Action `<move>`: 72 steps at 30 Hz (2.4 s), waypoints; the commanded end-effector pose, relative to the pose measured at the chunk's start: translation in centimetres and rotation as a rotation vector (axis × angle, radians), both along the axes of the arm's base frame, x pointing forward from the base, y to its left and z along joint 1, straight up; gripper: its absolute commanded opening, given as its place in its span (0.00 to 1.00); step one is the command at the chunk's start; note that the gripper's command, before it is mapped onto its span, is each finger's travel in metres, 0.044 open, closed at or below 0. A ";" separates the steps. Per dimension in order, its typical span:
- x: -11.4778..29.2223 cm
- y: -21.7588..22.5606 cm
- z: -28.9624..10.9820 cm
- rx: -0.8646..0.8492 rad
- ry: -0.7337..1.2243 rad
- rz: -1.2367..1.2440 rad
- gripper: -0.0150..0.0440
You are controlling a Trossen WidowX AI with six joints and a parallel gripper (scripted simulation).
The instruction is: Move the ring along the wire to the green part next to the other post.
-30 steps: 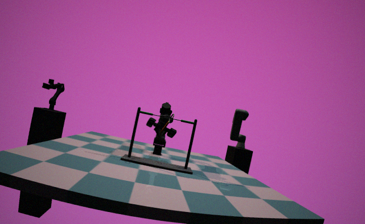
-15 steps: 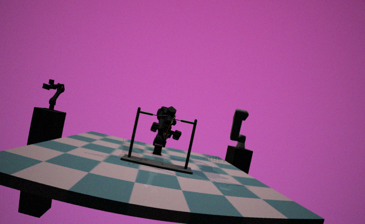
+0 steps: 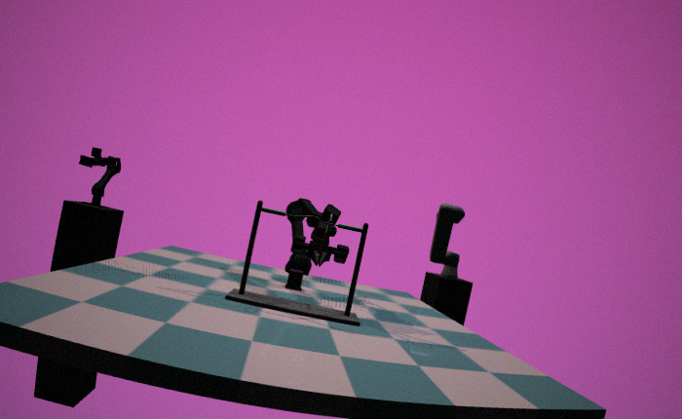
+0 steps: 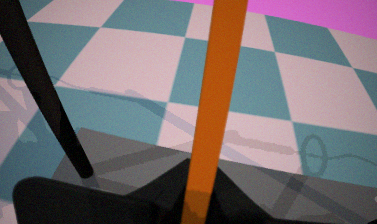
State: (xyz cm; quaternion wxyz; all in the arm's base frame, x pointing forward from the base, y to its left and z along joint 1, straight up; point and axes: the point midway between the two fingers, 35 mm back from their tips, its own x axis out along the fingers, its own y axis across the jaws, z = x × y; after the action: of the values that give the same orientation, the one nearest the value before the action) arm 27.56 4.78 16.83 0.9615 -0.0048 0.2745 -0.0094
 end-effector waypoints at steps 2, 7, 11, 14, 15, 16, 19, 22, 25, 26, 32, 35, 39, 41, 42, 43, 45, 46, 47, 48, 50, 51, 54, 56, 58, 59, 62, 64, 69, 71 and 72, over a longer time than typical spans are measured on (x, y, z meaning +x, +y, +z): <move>0.1 0.9 -0.1 0.024 -0.004 -0.017 0.00; 0.1 1.5 -0.1 0.033 -0.008 -0.021 0.00; 0.2 1.9 -0.1 0.036 -0.010 -0.021 0.00; 0.2 2.4 -0.1 0.039 -0.013 -0.021 0.00; 0.2 2.5 -0.1 0.039 -0.013 -0.021 0.00; 0.2 2.6 -0.1 0.039 -0.014 -0.021 0.00; 0.2 2.9 -0.1 0.040 -0.015 -0.021 0.00; 0.3 3.2 -0.1 0.041 -0.016 -0.020 0.00; 0.3 3.5 -0.1 0.042 -0.018 -0.019 0.00; 0.3 3.6 -0.1 0.042 -0.018 -0.019 0.00; 0.3 4.2 -0.1 0.043 -0.021 -0.017 0.00; 0.3 4.5 -0.1 0.044 -0.022 -0.017 0.00; 0.4 4.9 -0.1 0.045 -0.024 -0.016 0.00; 0.4 5.1 -0.1 0.045 -0.024 -0.015 0.00; 0.4 5.1 -0.1 0.045 -0.025 -0.015 0.00; 0.4 5.1 -0.1 0.045 -0.025 -0.015 0.00; 0.4 5.2 -0.3 0.045 -0.025 -0.015 0.00; 0.4 5.2 -0.4 0.045 -0.025 -0.015 0.00; 0.4 5.2 -0.5 0.045 -0.025 -0.015 0.00; 0.4 5.2 -0.6 0.045 -0.025 -0.015 0.00; 0.4 5.2 -0.9 0.045 -0.025 -0.015 0.00; 0.4 5.2 -1.1 0.045 -0.025 -0.015 0.00; 0.4 5.2 -1.6 0.045 -0.025 -0.015 0.00; 0.4 5.2 -1.9 0.045 -0.025 -0.015 0.00; 0.4 5.2 -2.0 0.045 -0.025 -0.015 0.00; 0.4 5.2 -2.0 0.045 -0.025 -0.015 0.00; 0.4 5.2 -2.0 0.045 -0.025 -0.015 0.00; 0.4 5.2 -2.0 0.045 -0.025 -0.015 0.00; 0.4 5.2 -2.0 0.045 -0.025 -0.015 0.00; 0.4 5.2 -2.0 0.045 -0.025 -0.015 0.00; 0.4 5.2 -2.0 0.045 -0.025 -0.015 0.00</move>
State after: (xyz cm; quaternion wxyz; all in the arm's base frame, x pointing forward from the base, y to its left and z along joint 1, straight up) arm 27.97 10.03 14.92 0.9648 0.0179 0.2624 -0.0079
